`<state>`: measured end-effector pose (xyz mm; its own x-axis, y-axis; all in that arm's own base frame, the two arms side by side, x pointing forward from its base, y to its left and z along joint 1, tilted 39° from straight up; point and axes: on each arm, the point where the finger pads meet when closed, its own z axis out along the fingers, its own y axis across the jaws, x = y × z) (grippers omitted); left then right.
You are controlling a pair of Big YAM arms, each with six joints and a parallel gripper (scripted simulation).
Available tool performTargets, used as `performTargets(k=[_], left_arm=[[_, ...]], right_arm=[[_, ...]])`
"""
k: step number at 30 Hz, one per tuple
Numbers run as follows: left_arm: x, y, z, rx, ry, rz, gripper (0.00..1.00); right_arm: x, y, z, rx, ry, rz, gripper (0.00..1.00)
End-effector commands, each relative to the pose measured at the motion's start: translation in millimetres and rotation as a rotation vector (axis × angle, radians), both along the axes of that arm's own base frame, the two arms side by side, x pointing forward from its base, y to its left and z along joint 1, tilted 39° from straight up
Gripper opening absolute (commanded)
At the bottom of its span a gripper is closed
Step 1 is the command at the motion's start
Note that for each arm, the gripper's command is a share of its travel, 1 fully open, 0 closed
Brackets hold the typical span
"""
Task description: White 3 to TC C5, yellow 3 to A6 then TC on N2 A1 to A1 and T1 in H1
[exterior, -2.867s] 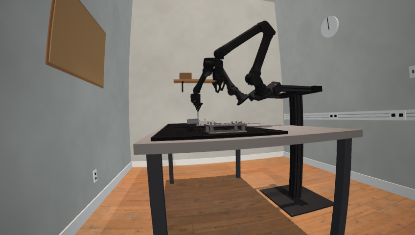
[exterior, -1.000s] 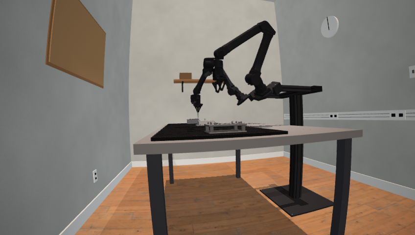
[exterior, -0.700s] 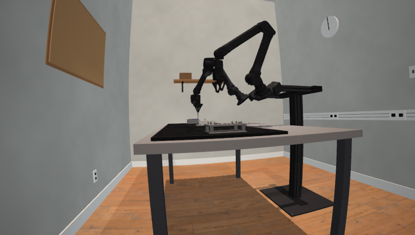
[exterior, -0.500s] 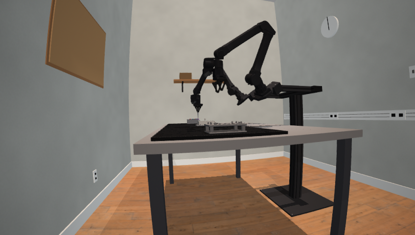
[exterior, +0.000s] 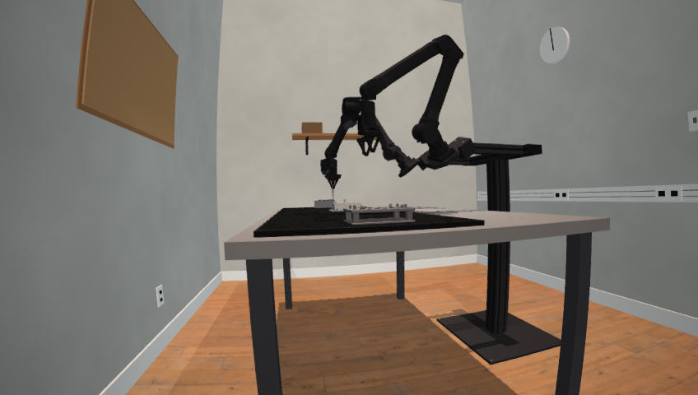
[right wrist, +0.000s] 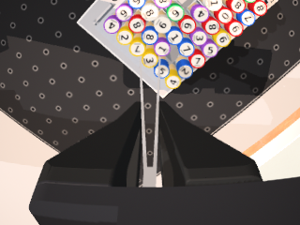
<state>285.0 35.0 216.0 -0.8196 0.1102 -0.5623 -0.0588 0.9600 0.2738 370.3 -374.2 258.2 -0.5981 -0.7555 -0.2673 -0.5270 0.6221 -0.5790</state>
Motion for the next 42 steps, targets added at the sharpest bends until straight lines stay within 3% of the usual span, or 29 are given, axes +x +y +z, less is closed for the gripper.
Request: performTargets(k=[1, 42], left_arm=[[5.0, -1.2, 13.0, 0.004, -0.025, -0.014, 1.00], [5.0, -1.2, 13.0, 0.004, -0.025, -0.014, 1.00]], right_arm=[[7.8, -0.9, -9.4, 0.013, 0.000, 0.004, 0.11], [7.8, -0.9, -9.4, 0.013, 0.000, 0.005, 0.09]])
